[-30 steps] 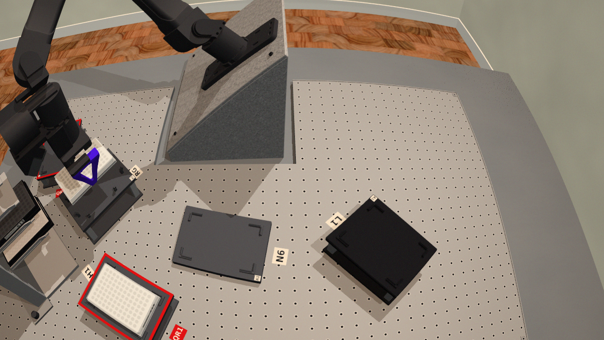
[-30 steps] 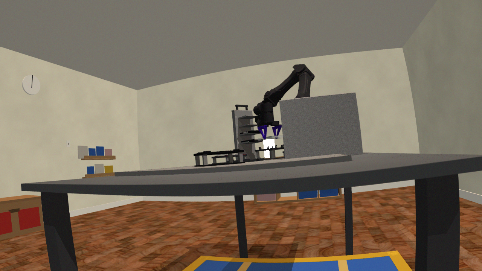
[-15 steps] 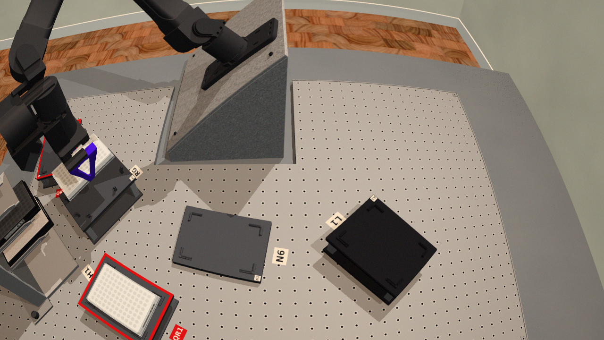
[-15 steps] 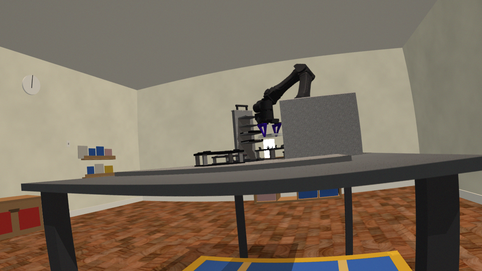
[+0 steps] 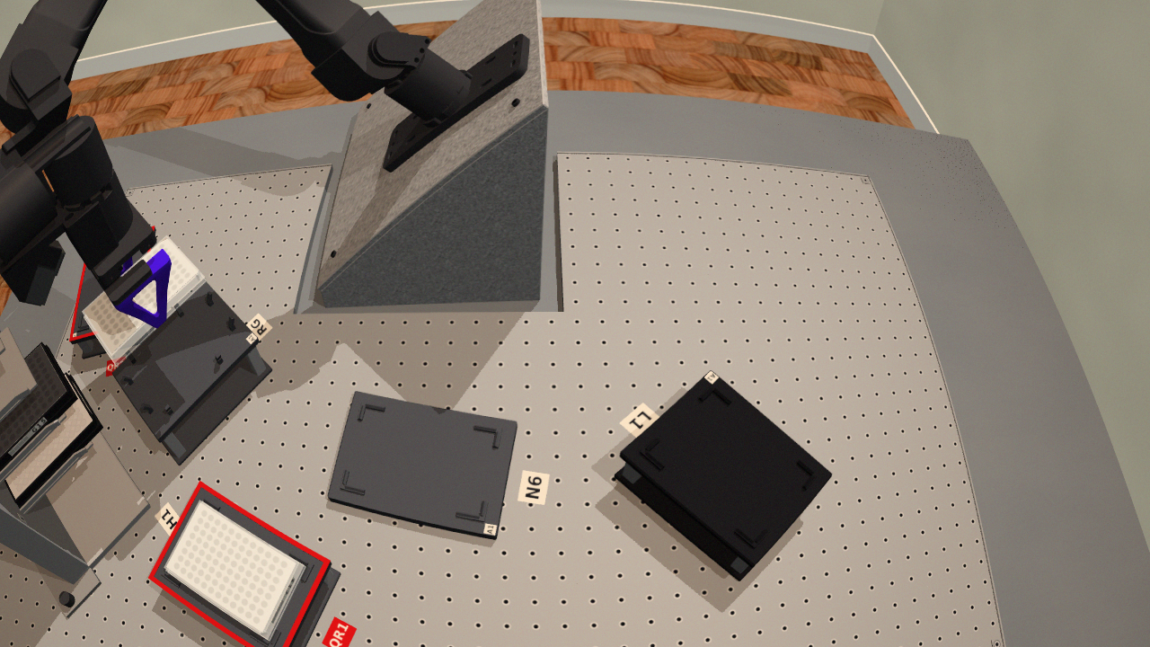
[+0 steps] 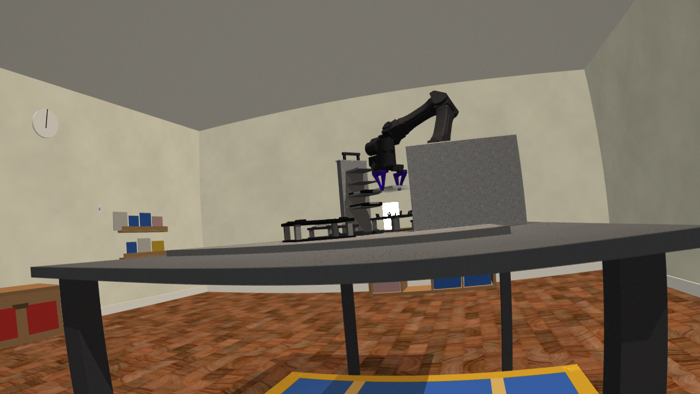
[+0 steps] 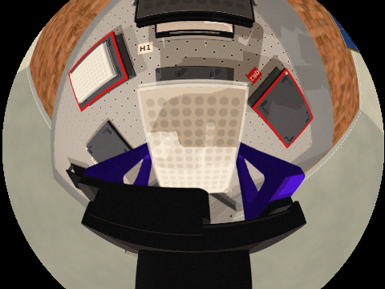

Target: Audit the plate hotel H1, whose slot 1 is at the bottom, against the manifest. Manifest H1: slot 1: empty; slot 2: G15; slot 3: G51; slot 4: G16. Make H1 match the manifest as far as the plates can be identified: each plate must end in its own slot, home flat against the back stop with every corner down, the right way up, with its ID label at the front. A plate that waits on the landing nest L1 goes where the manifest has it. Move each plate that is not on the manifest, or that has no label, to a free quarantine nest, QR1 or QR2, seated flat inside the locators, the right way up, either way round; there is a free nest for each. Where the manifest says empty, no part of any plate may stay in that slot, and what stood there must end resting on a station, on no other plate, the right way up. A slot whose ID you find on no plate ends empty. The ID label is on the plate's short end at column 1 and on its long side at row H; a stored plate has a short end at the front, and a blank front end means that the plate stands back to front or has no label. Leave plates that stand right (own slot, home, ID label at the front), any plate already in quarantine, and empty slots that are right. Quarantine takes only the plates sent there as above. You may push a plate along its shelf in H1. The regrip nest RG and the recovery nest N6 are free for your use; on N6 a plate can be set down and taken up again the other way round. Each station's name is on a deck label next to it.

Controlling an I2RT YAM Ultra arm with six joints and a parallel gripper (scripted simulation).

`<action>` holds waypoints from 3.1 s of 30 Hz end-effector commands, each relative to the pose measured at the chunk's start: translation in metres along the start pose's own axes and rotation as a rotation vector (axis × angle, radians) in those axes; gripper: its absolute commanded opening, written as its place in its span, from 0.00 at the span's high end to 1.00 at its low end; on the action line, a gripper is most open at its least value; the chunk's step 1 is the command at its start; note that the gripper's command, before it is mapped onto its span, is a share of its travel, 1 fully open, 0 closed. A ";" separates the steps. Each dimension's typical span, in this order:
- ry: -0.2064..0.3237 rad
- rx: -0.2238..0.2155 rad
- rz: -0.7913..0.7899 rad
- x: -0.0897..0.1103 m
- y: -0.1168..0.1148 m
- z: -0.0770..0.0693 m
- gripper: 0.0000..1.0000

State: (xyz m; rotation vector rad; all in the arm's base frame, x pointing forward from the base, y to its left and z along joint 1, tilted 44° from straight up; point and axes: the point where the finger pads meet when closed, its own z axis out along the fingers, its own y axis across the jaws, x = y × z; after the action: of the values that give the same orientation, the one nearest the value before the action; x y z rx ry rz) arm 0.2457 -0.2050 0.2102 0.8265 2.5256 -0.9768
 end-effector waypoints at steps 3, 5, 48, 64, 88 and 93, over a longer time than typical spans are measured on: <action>0.009 0.005 0.002 0.004 -0.001 -0.016 0.14; 0.009 0.005 0.002 0.004 -0.001 -0.016 0.14; 0.009 0.006 0.282 0.001 -0.041 -0.080 0.14; 0.007 0.009 0.609 -0.002 -0.088 -0.081 0.14; 0.001 0.012 1.122 -0.006 -0.161 -0.082 0.14; 0.000 0.013 1.192 -0.007 -0.171 -0.082 0.14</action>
State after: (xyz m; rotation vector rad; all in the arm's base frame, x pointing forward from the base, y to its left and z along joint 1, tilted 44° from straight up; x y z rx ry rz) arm 0.1410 -0.2538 0.3544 1.9111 1.5455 -0.5678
